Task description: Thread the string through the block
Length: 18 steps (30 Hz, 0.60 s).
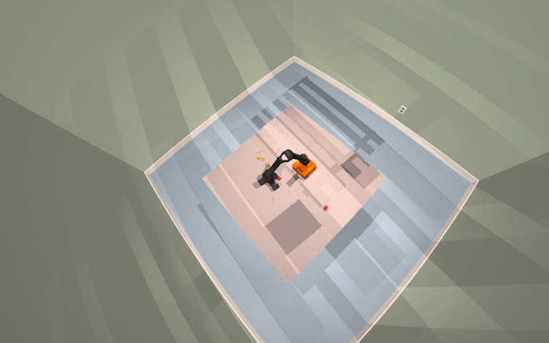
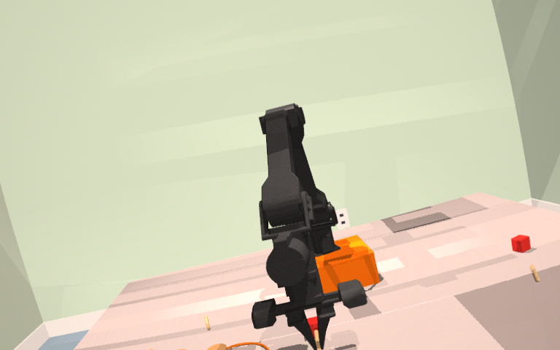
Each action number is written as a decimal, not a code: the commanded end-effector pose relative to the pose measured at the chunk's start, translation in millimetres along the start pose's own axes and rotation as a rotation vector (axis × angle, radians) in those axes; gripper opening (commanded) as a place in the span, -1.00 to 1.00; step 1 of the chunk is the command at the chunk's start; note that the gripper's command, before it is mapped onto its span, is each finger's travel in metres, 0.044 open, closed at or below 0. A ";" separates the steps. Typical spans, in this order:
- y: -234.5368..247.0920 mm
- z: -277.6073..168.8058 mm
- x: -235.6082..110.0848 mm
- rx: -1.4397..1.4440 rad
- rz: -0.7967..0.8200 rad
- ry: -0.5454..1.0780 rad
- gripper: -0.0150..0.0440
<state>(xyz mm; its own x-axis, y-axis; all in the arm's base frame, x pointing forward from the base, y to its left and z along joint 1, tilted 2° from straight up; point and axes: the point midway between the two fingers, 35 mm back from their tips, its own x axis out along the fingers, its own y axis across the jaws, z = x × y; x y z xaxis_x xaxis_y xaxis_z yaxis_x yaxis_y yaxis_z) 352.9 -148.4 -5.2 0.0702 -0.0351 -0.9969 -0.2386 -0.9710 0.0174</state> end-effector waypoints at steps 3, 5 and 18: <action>-1.4 7.1 2.4 -0.006 -0.006 -0.001 -0.49; -1.5 7.1 2.5 -0.006 -0.006 -0.001 -0.49; -1.6 20.1 2.9 -0.006 -0.006 -0.002 -0.49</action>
<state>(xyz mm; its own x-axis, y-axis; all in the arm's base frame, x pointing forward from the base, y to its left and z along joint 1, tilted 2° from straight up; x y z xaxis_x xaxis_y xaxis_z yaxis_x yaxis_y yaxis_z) 339.6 -144.5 -7.6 0.0718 -0.0355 -0.9968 -0.2385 -0.9710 0.0174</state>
